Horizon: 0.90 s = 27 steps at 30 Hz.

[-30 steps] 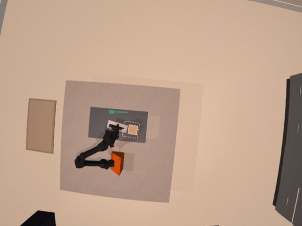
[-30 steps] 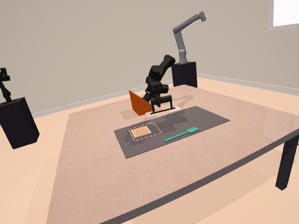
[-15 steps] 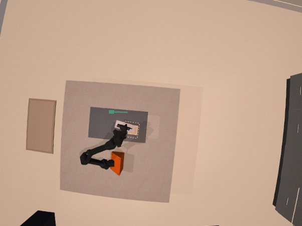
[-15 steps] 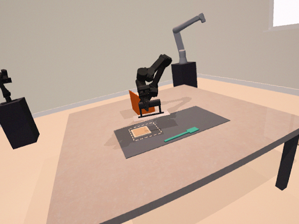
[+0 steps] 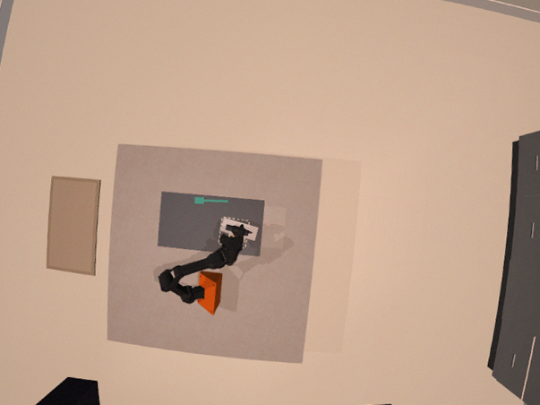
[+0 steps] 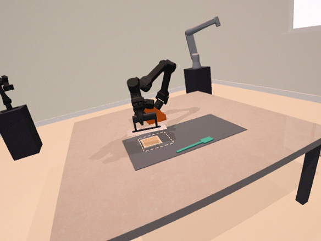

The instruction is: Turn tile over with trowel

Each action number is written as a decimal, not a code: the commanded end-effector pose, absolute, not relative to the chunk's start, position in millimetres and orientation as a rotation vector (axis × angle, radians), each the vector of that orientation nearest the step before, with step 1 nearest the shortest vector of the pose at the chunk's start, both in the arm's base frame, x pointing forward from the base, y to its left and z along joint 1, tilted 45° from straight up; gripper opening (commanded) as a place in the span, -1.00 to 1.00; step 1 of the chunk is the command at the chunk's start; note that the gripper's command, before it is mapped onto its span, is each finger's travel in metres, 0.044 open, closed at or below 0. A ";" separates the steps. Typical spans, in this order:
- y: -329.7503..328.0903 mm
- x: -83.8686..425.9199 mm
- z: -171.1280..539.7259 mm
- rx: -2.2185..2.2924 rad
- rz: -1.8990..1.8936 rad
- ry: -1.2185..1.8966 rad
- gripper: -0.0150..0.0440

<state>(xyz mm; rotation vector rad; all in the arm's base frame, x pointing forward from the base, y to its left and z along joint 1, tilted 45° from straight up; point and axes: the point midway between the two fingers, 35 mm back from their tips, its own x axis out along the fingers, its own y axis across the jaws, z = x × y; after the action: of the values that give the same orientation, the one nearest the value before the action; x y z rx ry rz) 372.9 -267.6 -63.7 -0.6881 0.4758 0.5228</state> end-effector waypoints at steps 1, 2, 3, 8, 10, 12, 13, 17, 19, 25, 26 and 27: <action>-281.4 369.0 -78.7 -0.700 0.522 0.461 -0.49; -284.4 367.7 -83.4 -0.702 0.523 0.458 -0.49; -287.3 366.2 -88.1 -0.703 0.524 0.454 -0.49; -301.0 357.9 -112.6 -0.709 0.528 0.436 -0.49; -305.9 354.1 -122.6 -0.711 0.528 0.428 -0.49; -310.5 350.0 -132.7 -0.713 0.528 0.420 -0.49; -312.7 348.0 -137.6 -0.716 0.528 0.416 -0.49; -320.6 339.4 -157.5 -0.726 0.527 0.396 -0.49; -324.1 334.8 -167.5 -0.732 0.525 0.387 -0.49; -332.2 319.6 -197.8 -0.749 0.517 0.356 -0.49; -333.0 317.4 -201.9 -0.751 0.515 0.352 -0.49; -333.5 316.1 -204.4 -0.753 0.514 0.349 -0.49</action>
<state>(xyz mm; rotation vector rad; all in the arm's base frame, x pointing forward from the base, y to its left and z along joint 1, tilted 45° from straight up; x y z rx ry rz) 321.2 -329.1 -196.1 -0.7406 0.3662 0.5226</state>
